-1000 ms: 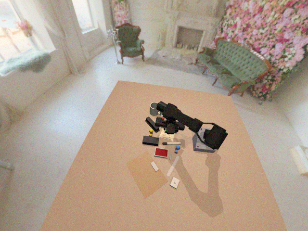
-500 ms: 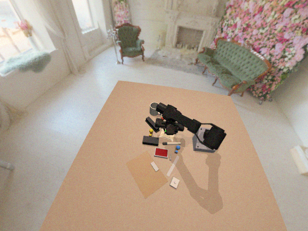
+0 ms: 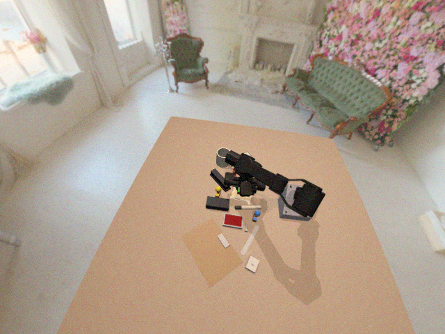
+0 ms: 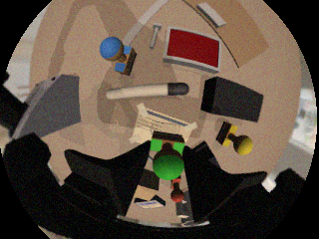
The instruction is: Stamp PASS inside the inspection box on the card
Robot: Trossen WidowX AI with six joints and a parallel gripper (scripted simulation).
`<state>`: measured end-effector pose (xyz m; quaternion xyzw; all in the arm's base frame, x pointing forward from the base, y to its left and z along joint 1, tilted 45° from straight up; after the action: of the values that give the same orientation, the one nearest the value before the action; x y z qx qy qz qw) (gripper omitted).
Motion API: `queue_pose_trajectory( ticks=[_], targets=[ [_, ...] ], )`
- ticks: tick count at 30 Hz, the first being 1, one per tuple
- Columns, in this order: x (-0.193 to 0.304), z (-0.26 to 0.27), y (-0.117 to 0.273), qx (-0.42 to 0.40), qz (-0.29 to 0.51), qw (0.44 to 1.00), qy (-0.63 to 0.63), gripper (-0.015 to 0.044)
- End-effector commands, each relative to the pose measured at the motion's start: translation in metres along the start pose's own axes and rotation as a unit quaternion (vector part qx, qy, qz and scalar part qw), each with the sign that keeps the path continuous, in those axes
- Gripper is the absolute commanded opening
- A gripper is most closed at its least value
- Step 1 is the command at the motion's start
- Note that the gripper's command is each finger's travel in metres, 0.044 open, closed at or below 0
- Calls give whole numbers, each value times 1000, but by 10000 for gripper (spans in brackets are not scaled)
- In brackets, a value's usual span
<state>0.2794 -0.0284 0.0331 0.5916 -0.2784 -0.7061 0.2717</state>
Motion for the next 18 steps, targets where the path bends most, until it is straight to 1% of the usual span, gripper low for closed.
queue_pose_trajectory(
  ticks=[1,18],
  targets=[
    [0,1,-3,0,-2,1000,-3,0],
    [0,1,-15,0,-3,1000,-3,0]
  ],
)
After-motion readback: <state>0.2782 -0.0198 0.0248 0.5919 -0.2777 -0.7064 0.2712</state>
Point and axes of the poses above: the point midway between the two fingers, 35 mm back from their tips, its own y axis back along the fingers, its own z axis across the jaws, x = y × z, the point moved 9 cm from there along y, back along the fingers, and after that the axes turned 12 degrees about -y, right-handed, at the moved point
